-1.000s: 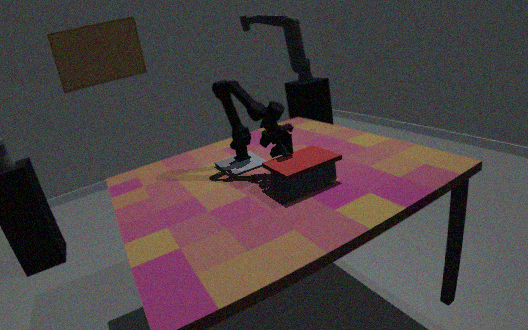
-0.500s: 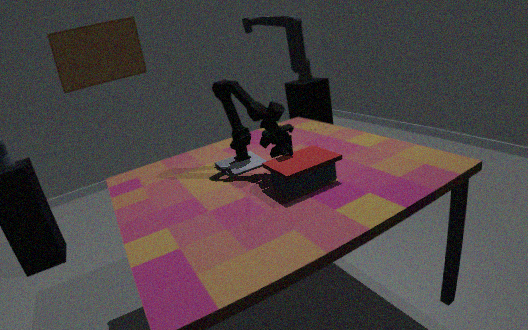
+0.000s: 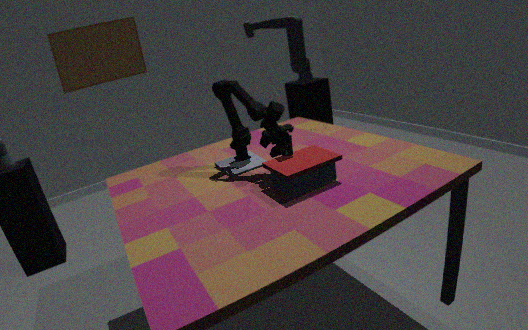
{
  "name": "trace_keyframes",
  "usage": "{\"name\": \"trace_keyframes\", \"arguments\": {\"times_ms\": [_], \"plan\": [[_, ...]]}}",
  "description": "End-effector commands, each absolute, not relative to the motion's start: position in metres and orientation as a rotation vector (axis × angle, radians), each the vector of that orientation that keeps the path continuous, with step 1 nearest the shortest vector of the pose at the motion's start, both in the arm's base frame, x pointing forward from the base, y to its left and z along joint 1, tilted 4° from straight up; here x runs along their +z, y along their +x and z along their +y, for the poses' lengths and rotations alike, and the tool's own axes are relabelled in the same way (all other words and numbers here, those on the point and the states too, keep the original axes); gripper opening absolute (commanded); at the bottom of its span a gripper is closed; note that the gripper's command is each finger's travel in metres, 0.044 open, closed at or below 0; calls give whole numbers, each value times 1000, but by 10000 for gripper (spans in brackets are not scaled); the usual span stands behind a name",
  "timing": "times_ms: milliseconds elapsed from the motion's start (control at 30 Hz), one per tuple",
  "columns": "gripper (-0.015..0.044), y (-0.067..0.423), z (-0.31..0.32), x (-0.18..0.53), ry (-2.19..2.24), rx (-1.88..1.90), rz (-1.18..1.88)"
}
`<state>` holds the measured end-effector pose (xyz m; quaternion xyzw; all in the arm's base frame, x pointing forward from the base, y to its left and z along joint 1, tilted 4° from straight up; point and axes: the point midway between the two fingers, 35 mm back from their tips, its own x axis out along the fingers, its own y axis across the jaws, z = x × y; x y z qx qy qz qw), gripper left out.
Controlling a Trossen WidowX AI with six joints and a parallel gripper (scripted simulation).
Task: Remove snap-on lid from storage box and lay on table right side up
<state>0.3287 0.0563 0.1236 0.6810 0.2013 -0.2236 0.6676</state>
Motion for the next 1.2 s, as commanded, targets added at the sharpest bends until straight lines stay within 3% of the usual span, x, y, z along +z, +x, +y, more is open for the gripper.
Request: {"name": "trace_keyframes", "arguments": {"times_ms": [0, 1167], "plan": [[0, 328, 56, 126, 1539, -501, 451], [0, 327, 56, 133, 1539, -501, 451]]}}
